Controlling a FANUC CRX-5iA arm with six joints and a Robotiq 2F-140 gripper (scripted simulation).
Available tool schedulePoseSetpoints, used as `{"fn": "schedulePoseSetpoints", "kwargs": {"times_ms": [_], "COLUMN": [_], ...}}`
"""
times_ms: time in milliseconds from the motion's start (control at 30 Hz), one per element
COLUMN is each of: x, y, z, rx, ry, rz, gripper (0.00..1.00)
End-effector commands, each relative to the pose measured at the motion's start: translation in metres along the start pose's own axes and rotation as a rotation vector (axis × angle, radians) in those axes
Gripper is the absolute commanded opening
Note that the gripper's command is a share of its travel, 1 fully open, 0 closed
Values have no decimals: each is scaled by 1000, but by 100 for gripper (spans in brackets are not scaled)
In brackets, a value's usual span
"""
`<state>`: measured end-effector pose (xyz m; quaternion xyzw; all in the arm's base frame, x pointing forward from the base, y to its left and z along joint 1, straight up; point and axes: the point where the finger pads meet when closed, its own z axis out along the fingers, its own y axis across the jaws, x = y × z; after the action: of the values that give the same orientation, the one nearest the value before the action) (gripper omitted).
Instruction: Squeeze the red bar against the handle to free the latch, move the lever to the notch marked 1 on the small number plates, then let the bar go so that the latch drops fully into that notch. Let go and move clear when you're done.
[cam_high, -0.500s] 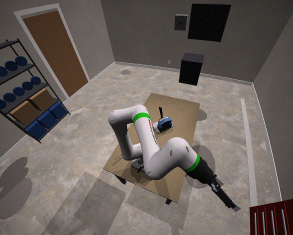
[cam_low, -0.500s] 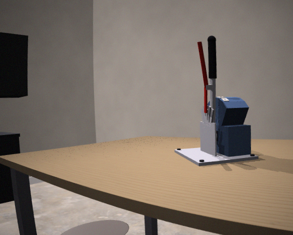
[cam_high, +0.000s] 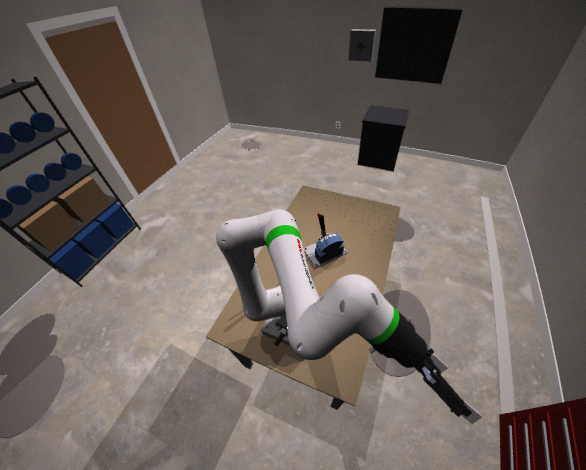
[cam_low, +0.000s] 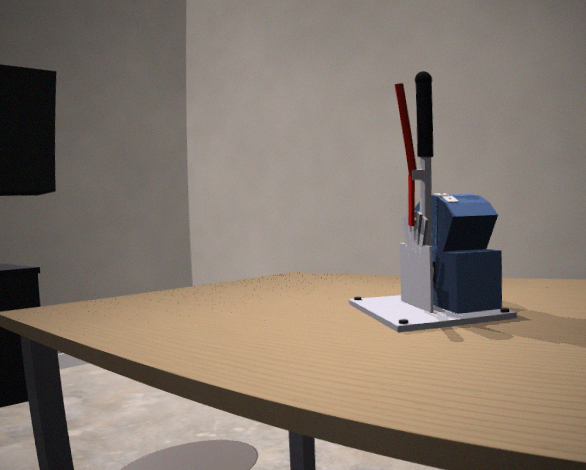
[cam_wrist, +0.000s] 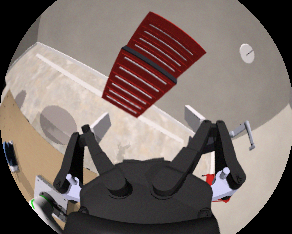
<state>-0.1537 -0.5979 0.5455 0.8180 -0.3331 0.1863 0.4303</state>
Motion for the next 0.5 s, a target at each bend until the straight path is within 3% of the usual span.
{"fn": "schedulePoseSetpoints", "kwargs": {"times_ms": [0, 267, 467], "x": [0, 12, 62], "y": [0, -13, -73], "z": [0, 5, 22], "rx": [0, 27, 146], "ry": [0, 10, 43], "rz": [0, 6, 31], "gripper": [100, 100, 100]}}
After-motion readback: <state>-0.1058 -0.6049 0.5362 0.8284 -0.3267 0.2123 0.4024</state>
